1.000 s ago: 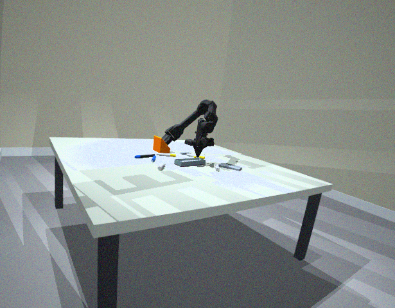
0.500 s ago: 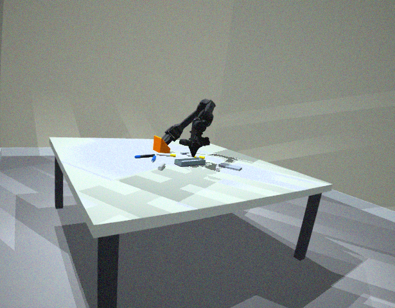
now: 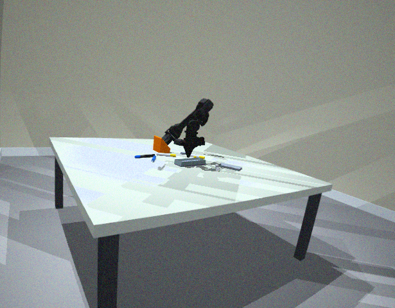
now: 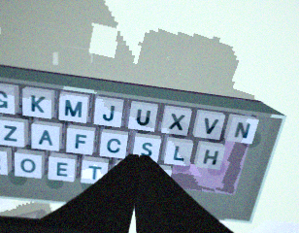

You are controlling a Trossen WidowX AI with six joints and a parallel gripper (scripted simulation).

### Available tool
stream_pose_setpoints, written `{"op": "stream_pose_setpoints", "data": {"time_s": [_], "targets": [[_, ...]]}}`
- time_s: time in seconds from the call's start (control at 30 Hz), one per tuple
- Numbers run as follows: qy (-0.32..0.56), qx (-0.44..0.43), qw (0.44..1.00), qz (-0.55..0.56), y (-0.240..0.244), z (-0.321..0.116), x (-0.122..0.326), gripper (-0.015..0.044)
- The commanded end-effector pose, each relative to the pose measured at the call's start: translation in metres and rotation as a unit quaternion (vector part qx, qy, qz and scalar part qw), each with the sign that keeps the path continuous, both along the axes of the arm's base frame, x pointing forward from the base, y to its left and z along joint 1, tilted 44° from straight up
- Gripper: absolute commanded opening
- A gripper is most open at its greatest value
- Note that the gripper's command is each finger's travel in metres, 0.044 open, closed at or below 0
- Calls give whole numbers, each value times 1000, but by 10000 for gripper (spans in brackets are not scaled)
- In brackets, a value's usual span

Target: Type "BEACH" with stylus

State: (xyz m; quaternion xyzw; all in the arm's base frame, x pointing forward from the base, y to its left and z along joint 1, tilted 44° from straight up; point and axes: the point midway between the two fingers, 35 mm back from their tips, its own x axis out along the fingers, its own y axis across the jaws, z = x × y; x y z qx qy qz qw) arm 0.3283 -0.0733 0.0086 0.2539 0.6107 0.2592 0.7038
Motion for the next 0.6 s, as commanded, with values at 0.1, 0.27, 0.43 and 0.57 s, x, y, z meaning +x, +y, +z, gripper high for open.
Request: {"op": "stream_pose_setpoints", "data": {"time_s": [0.1, 0.27, 0.43, 0.57], "targets": [[5, -1, 1000, -2, -24, -23, -3, 0], [5, -1, 1000, -2, -24, -23, -3, 0], [5, -1, 1000, -2, -17, -18, -13, 0], [6, -1, 1000, -2, -5, -10, -31, 0]]}}
